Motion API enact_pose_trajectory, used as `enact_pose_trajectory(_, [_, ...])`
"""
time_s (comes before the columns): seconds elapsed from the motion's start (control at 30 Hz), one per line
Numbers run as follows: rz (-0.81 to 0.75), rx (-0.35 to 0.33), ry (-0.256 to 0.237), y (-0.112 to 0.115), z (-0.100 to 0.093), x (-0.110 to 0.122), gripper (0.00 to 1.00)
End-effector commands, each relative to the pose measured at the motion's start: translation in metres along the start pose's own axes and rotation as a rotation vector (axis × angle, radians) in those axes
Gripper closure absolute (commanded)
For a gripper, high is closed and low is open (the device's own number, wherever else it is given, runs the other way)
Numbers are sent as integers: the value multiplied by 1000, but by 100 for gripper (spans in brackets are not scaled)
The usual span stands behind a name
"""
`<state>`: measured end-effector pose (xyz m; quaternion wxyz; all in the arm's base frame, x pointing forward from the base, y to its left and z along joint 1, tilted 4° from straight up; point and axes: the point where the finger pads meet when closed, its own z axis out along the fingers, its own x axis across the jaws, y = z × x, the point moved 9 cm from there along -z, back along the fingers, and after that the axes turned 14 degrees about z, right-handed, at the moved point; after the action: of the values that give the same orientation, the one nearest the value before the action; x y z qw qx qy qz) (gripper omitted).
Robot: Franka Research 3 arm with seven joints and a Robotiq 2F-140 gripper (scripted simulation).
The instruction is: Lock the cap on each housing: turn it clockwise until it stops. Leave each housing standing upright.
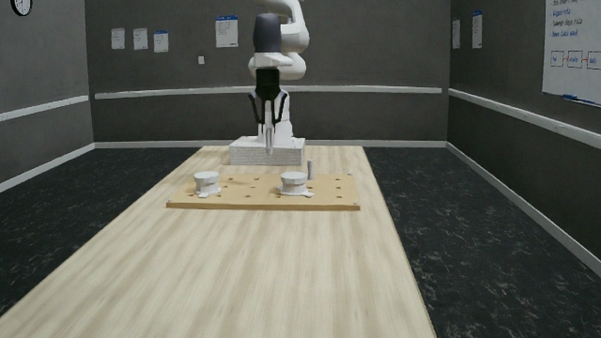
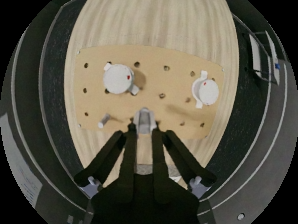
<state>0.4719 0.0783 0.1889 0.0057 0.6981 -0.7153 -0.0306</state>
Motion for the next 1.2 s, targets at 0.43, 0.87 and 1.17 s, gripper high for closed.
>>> enact_pose_trajectory(0.43, [109,-10,0,12,5,-229,90])
enact_pose_trajectory(0.87, [108,-11,0,12,13,-229,90])
enact_pose_trajectory(1.17, [108,-11,0,12,22,-230,90])
